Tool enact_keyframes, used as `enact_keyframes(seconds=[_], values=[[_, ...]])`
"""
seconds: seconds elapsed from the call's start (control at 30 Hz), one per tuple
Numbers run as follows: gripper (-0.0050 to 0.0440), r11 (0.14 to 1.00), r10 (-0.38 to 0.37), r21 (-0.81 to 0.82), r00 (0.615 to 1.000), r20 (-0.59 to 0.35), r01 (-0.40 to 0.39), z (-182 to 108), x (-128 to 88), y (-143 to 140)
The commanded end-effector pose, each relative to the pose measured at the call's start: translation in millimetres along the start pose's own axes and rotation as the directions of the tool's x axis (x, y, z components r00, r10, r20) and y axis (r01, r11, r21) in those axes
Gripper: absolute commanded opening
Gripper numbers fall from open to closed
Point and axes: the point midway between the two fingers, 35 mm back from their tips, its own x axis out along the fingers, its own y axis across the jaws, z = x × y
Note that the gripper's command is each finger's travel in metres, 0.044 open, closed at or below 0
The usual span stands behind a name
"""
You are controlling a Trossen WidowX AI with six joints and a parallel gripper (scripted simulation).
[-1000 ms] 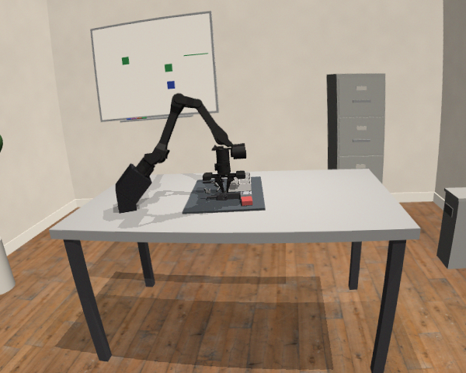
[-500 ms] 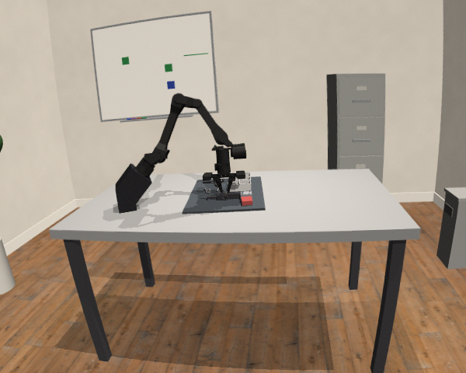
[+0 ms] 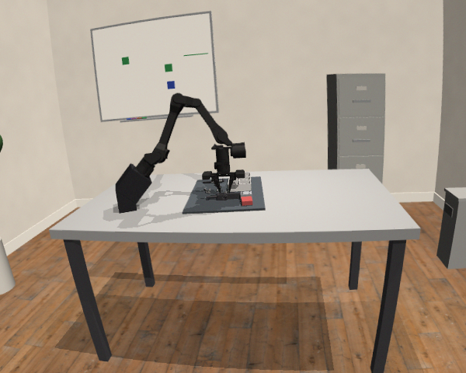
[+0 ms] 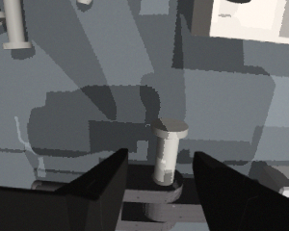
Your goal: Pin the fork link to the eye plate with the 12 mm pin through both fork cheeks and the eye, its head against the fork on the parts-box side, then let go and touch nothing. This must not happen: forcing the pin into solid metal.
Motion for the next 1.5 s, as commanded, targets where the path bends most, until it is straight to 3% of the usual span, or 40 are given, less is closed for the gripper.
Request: enact_keyframes(seconds=[0.0,0.33,0.6,0.93,1.23,1.47], values=[[0.018,1.0,-0.01,-0.002,0.999,0.036,0.01,1,-13,-2],[0.018,1.0,-0.01,-0.002,0.998,0.063,0.01,2,-21,-2],[0.0,1.0,-0.009,0.001,0.998,0.059,0.009,1,-19,-1],[0.0,1.0,-0.01,-0.002,0.998,0.063,0.01,1,-20,-2],[0.0,1.0,-0.01,-0.002,0.998,0.063,0.01,29,-23,-2],[0.0,1.0,-0.01,-0.002,0.998,0.063,0.01,30,-23,-2]])
